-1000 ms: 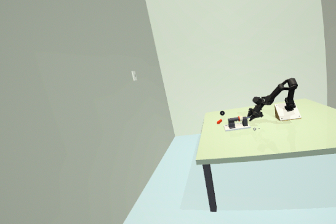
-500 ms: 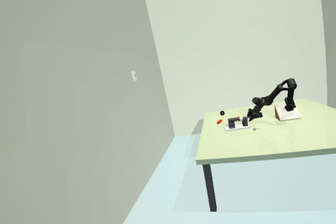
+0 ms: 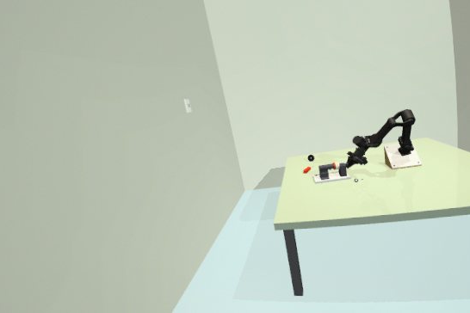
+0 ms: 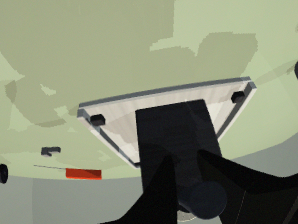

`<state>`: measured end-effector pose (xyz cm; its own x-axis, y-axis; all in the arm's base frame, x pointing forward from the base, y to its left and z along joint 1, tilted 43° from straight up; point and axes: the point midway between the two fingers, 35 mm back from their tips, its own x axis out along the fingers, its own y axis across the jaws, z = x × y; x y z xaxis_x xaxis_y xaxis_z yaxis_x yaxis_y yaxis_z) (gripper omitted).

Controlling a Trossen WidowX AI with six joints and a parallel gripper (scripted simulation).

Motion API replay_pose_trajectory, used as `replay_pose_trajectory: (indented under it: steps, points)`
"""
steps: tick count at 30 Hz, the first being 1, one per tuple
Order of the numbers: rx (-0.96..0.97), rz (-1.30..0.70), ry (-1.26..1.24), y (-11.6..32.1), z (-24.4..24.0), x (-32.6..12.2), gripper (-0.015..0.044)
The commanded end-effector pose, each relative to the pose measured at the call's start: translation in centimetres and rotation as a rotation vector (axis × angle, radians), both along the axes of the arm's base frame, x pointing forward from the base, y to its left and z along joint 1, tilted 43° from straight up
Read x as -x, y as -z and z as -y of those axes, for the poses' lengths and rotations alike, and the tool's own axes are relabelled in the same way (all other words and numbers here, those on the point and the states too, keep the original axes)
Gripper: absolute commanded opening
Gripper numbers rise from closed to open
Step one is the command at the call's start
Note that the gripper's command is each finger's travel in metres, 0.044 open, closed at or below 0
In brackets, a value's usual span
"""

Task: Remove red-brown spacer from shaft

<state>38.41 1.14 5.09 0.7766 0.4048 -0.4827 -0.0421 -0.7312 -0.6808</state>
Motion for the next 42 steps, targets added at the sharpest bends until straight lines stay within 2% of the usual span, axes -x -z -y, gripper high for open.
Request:
replay_pose_trajectory:
  steps: [1,5,42]
  points:
    - [0.000,0.000,0.000,0.0,0.0,0.0,0.0033]
    - [0.000,0.000,0.001,0.0,0.0,0.0,0.0000]
    - [0.000,0.001,0.004,0.1,-0.2,1.8,0.0000]
